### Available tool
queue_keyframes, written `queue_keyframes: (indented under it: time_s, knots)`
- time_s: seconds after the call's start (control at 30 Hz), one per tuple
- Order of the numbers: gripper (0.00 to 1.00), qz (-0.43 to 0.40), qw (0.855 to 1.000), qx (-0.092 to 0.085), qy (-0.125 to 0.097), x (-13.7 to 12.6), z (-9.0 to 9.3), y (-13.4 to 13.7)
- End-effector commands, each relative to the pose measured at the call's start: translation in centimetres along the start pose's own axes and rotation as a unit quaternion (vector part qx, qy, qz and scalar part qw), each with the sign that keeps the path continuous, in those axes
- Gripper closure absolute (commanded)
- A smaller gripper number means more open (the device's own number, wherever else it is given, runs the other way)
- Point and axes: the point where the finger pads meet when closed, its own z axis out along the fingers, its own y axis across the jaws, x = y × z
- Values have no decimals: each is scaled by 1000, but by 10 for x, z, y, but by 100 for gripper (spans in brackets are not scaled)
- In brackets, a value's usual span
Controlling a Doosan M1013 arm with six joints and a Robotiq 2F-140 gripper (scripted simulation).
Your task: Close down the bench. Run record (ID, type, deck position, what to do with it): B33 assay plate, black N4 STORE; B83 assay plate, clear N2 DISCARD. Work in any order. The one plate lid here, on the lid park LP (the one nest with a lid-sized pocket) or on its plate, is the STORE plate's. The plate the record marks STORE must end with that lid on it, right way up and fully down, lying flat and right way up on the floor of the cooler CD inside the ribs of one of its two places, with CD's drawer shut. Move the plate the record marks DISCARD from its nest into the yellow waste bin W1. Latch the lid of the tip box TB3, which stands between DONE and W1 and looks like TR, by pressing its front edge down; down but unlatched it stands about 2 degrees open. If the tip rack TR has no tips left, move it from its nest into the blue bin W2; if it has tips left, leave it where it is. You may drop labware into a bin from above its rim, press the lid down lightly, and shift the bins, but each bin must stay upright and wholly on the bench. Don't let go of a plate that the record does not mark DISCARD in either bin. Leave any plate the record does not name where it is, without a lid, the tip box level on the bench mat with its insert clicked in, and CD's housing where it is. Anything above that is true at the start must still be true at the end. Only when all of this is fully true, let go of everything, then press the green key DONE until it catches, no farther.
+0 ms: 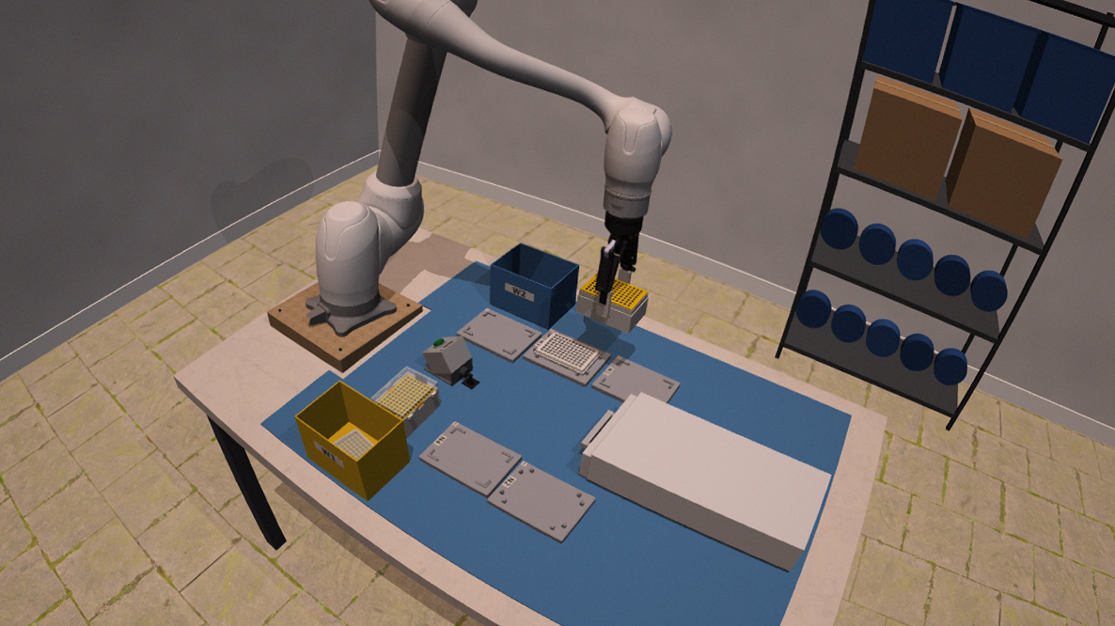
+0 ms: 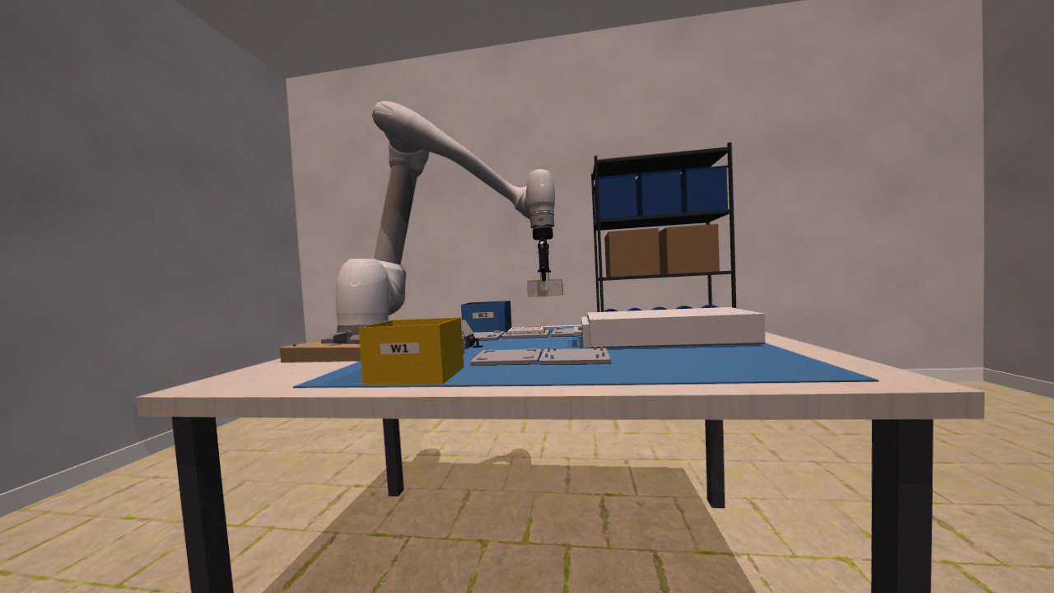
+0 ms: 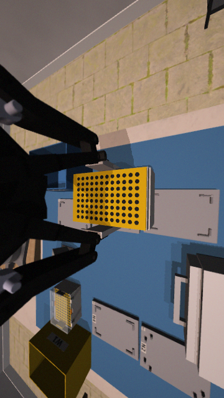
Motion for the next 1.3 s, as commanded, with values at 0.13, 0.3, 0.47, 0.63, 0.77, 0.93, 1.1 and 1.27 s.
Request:
queue_keyframes:
  time_s: [0.13, 0.3, 0.47, 0.63, 0.77, 0.93, 1.1, 1.27]
  knots:
    - [100, 0, 1000, 0, 0, -18, 0, -6]
    - [100, 0, 1000, 0, 0, -30, 0, -11]
    - [100, 0, 1000, 0, 0, -38, 0, -13]
    - [100, 0, 1000, 0, 0, -50, 0, -18]
    - [100, 0, 1000, 0, 0, -60, 0, -21]
    - [100, 0, 1000, 0, 0, -73, 0, -26]
    - [100, 0, 1000, 0, 0, -80, 0, -28]
    - [100, 0, 1000, 0, 0, -93, 0, -33]
